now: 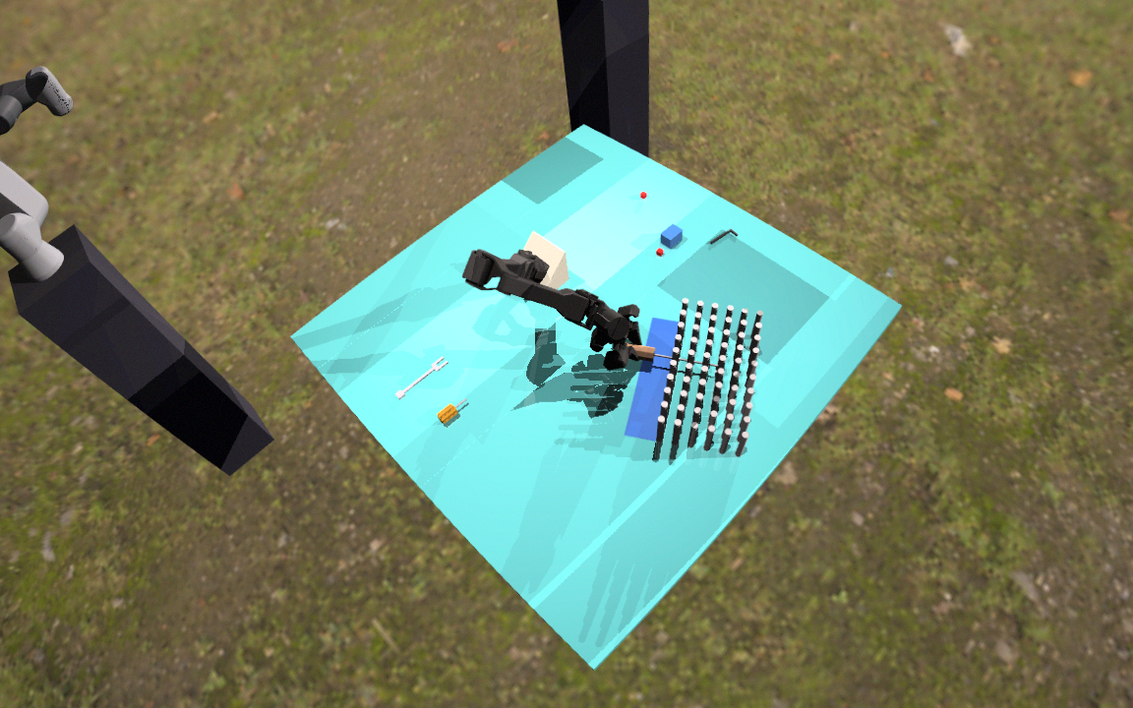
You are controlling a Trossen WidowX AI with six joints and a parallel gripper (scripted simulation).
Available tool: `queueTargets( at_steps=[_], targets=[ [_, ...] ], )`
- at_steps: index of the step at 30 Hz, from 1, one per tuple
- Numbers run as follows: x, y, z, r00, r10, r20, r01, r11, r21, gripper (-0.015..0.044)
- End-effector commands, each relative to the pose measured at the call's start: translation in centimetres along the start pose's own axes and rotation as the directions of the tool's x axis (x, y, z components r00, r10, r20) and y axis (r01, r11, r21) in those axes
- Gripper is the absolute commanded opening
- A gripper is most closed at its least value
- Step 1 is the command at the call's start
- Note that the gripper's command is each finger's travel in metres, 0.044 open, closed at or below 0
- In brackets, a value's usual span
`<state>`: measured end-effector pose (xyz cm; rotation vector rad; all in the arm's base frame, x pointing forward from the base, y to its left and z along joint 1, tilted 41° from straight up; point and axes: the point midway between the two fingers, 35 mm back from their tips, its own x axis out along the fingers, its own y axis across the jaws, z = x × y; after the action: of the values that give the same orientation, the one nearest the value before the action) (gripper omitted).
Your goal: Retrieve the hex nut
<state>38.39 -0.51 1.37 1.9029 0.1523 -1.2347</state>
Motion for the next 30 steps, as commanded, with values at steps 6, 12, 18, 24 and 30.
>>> queueTargets(
  at_steps=[6,12,18,24,30],
  targets=[
    [0.2,0.2,-0.4,1.0,0.006,-0.008,-0.006,1.0,0.007,0.0],
    [0.8,0.1,0.0,1.0,0.005,-0.008,-0.005,1.0,0.005,0.0],
    [1.3,0.0,0.3,1.0,0.003,-0.008,-0.003,1.0,0.001,0.0],
    [1.6,0.0,0.6,1.0,0.003,-0.008,-0.003,1.0,0.001,0.0],
    [1.4,0.0,0.8,1.0,0.004,-0.008,-0.003,1.0,0.001,0.0]
  ],
)
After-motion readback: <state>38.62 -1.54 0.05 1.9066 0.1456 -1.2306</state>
